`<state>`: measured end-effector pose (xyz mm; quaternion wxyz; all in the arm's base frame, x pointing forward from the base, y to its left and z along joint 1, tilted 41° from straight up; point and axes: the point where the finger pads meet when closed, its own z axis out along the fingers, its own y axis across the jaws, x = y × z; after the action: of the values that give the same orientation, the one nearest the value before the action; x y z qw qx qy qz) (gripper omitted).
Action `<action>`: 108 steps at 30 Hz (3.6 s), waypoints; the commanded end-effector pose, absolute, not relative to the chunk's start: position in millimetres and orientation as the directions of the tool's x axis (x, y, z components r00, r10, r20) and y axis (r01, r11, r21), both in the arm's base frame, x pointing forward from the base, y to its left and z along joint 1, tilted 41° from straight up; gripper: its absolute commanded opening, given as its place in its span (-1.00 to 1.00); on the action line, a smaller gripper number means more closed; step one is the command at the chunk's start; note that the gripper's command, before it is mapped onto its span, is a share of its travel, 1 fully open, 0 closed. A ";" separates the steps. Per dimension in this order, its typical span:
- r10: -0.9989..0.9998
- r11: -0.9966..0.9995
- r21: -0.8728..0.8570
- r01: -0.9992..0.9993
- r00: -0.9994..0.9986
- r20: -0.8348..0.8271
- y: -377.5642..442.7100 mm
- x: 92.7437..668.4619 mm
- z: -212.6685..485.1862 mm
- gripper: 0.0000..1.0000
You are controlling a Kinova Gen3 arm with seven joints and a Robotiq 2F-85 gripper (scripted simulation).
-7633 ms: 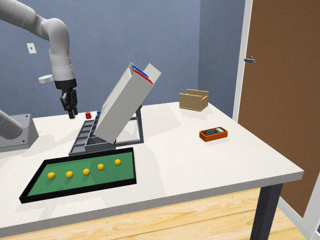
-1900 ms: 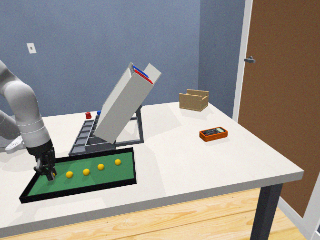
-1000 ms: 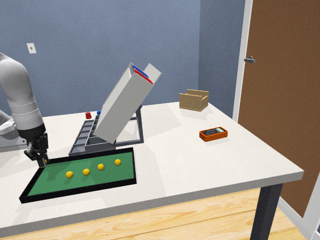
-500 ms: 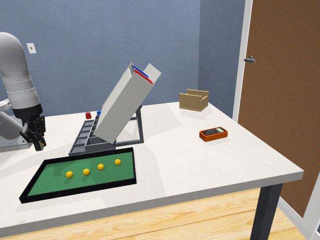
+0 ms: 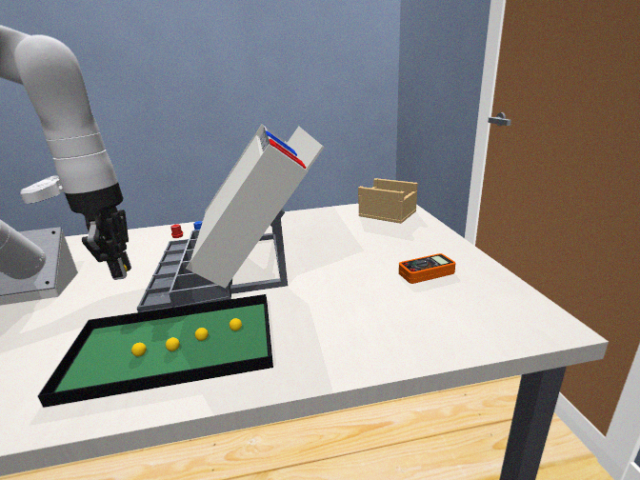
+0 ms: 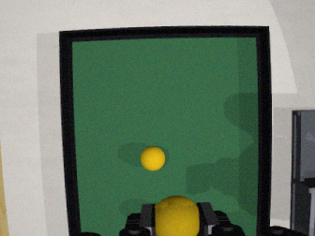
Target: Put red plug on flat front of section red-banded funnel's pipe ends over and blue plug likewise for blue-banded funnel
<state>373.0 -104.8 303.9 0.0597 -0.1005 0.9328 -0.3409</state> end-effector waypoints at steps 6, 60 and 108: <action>-0.209 0.737 -0.658 -0.154 -0.978 -0.005 -87.9 424.6 317.6 -1.00; -0.218 0.751 -0.646 -0.138 -0.975 -0.045 218.2 612.5 343.1 -1.00; -0.210 0.745 -0.652 -0.142 -0.977 -0.027 221.8 631.2 342.2 -1.00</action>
<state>631.5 220.4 341.0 0.1152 -0.1147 0.9285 -0.3339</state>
